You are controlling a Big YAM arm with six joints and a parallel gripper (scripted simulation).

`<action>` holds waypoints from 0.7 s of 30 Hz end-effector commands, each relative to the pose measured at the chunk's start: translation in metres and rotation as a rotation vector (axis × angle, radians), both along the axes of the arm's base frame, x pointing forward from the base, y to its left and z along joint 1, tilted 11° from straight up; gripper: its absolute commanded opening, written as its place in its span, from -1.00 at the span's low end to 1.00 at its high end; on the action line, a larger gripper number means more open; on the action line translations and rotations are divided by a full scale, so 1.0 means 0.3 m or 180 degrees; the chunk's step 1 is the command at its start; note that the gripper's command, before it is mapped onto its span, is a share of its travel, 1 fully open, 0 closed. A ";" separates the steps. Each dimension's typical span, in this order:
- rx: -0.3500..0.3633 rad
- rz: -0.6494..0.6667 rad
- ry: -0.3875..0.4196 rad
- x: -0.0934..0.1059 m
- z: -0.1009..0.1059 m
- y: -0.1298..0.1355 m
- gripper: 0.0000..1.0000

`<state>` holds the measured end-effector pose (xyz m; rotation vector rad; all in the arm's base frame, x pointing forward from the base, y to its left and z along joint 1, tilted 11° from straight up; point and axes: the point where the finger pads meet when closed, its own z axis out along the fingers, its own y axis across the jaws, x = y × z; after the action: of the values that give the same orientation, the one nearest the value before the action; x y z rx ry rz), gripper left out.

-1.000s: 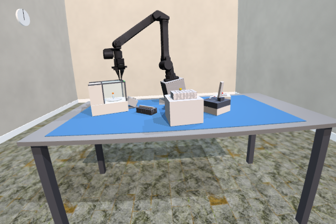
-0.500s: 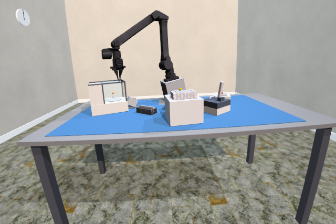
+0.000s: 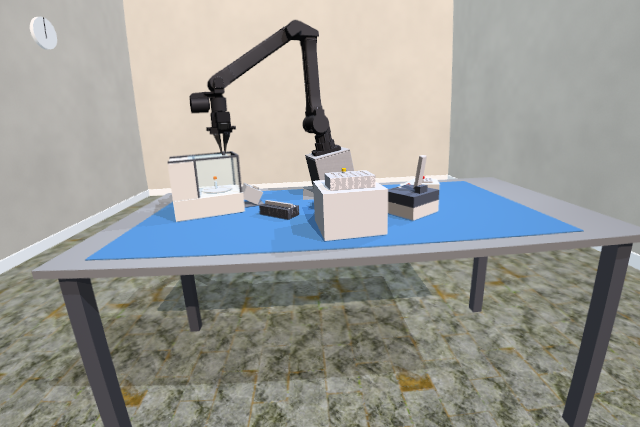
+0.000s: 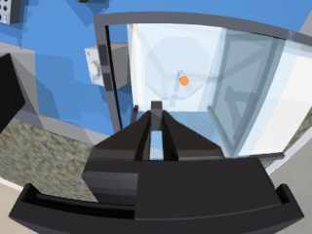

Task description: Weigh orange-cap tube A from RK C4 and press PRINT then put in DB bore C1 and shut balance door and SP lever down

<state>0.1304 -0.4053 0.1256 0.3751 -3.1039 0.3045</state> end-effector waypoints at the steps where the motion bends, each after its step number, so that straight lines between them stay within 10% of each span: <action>1: -0.0097 0.0002 -0.0035 0.007 0.053 -0.077 -0.88; 21: -0.0094 0.0003 -0.0033 0.021 0.064 -0.133 -0.88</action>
<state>0.1348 -0.4231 0.1292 0.3750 -3.1039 0.3041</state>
